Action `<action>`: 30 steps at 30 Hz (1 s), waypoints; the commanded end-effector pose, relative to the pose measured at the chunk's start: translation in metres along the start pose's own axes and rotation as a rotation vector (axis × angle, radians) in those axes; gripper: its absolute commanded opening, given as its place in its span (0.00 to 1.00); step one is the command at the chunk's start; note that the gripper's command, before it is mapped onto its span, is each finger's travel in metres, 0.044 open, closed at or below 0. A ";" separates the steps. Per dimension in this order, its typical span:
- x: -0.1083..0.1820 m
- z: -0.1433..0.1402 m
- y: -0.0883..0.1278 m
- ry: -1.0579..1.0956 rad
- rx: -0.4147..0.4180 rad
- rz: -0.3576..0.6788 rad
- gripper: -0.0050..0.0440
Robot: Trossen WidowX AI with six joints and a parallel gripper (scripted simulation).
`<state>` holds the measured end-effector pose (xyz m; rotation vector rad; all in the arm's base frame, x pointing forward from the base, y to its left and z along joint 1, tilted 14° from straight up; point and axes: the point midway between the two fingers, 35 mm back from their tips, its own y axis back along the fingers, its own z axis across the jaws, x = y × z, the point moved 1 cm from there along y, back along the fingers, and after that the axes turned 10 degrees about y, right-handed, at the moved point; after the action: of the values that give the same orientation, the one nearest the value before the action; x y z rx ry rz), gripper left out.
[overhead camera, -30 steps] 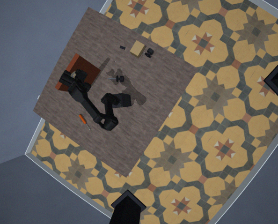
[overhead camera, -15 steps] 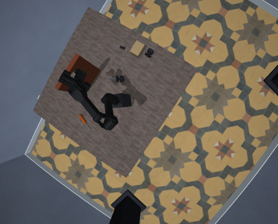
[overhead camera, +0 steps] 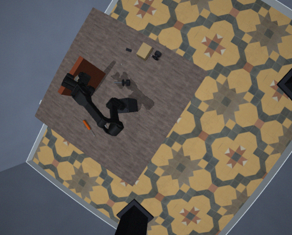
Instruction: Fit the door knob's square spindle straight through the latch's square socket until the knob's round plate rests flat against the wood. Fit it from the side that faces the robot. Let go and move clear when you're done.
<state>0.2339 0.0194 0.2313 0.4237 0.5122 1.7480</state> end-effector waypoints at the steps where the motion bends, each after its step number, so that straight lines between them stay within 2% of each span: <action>1: 0.000 -0.004 -0.004 -0.007 0.012 0.000 1.00; 30: 0.000 -0.005 -0.016 -0.007 0.012 0.000 1.00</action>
<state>0.2442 0.0218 0.2237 0.4240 0.5121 1.7485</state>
